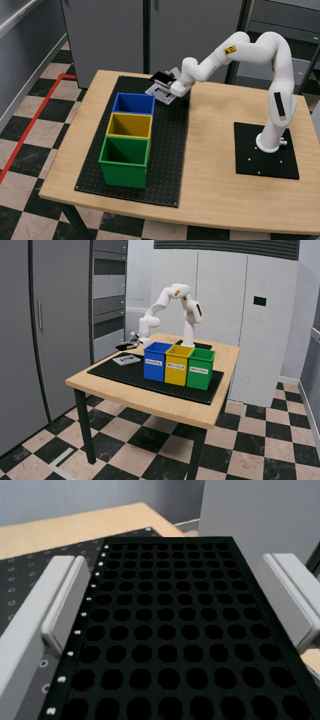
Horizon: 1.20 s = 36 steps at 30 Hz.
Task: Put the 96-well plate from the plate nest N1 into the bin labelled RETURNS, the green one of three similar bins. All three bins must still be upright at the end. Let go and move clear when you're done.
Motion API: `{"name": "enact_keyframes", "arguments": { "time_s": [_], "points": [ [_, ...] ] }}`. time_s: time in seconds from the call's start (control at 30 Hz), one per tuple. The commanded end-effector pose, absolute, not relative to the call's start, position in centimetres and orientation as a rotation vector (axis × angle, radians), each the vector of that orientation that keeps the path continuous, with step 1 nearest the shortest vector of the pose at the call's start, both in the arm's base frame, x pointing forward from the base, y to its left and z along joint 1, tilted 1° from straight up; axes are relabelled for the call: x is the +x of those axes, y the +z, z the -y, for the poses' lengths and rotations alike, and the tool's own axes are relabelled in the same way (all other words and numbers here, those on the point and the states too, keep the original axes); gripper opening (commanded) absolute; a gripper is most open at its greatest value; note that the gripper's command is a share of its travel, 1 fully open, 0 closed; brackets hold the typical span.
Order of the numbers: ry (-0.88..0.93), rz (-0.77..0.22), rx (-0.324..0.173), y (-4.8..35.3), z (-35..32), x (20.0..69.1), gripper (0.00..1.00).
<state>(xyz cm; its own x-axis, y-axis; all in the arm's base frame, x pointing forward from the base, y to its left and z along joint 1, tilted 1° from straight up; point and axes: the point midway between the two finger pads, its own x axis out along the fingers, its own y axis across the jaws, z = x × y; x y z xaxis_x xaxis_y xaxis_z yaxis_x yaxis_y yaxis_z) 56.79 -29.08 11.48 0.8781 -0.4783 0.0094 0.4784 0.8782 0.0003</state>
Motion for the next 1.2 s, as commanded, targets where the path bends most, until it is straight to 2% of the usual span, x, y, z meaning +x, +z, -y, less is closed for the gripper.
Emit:
{"name": "enact_keyframes", "arguments": {
  "time_s": [0.0, 1.17],
  "points": [
    [-0.499, 0.015, 0.004, 12.4, 29.1, 56.9, 0.0],
    [-0.499, 0.015, 0.004, 17.6, 29.1, 56.8, 0.0]
  ]
}}
